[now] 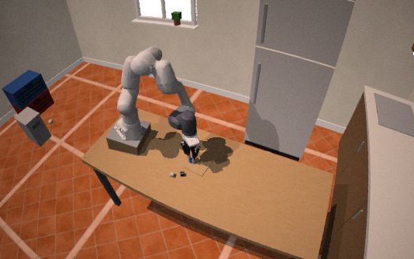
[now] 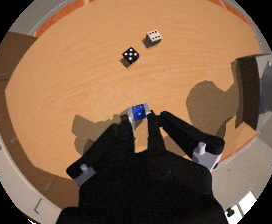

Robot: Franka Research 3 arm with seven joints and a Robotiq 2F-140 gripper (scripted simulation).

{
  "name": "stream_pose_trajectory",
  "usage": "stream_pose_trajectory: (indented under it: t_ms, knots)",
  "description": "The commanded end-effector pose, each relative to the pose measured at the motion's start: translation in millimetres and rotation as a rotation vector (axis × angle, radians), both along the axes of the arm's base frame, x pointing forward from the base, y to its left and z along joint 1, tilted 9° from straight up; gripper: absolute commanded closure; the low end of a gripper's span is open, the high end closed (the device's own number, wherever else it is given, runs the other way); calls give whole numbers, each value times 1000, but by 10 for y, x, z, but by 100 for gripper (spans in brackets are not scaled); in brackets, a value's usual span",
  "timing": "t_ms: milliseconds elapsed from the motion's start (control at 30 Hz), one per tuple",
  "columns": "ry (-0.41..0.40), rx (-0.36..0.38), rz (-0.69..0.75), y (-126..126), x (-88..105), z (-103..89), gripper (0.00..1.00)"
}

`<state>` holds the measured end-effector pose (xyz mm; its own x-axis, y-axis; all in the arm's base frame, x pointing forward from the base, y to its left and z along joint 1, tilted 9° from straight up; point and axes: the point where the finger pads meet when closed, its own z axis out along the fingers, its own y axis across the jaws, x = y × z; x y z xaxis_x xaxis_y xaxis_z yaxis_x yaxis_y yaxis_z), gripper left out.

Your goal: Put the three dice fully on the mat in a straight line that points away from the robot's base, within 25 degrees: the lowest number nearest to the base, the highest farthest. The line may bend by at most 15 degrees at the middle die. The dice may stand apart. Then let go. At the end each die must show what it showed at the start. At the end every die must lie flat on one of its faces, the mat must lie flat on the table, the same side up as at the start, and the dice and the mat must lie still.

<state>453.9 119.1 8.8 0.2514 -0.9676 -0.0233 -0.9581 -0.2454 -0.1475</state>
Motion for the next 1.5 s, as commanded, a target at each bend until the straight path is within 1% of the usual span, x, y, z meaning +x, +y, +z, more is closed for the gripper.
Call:
stream_pose_trajectory:
  t_ms: [0, 1467]
  knots:
    - [-2, 0, 3, -4, -1, 3, 87]
    - [-2, 0, 3, -1, 6, -44, 87]
